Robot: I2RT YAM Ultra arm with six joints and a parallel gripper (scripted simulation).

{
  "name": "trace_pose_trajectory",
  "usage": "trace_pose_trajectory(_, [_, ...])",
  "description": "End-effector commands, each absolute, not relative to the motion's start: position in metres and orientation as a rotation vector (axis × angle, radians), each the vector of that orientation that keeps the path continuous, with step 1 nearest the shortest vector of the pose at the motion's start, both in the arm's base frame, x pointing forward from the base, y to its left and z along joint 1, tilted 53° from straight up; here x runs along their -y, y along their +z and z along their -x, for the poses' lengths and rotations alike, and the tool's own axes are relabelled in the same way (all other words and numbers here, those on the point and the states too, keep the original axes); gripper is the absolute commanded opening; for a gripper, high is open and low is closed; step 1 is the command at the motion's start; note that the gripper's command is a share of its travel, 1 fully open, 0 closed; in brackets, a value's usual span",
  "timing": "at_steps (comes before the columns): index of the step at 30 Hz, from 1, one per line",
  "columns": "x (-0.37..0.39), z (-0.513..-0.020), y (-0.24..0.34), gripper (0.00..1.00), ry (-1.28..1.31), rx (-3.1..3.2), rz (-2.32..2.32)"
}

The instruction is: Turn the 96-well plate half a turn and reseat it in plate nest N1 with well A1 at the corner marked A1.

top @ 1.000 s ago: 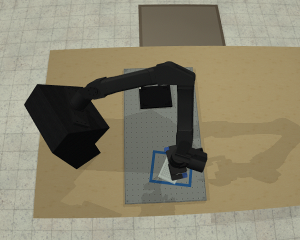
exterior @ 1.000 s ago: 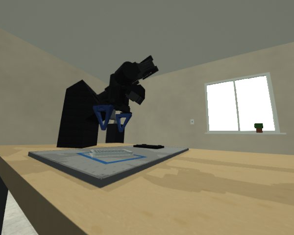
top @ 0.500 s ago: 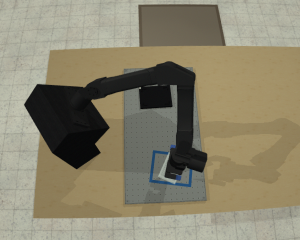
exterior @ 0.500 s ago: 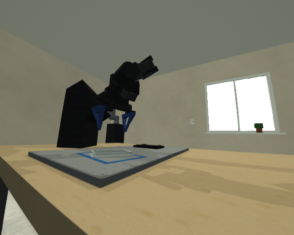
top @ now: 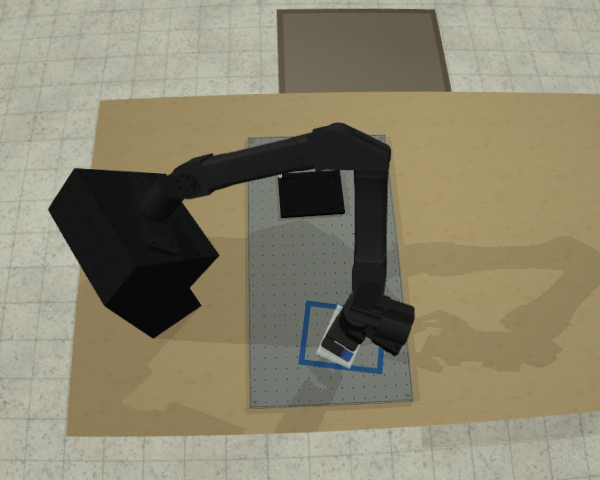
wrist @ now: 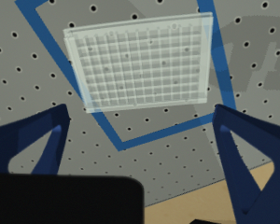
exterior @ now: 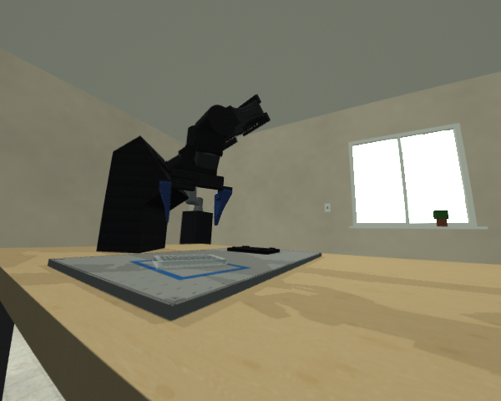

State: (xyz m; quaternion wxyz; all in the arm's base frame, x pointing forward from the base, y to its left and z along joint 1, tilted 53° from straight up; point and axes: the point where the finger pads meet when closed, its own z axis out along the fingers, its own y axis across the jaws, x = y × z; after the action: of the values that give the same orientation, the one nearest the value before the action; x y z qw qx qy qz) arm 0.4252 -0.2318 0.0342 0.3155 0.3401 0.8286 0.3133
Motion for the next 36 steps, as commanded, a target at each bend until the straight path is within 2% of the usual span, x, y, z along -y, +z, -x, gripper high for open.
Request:
trace_pose_trajectory(1, [0.2359, -0.4230, 0.0368, 1.00, 0.891, -2.126, -1.079])
trace_pose_trajectory(36, [0.2359, -0.4230, 0.0368, 1.00, 1.297, -1.470, -2.220])
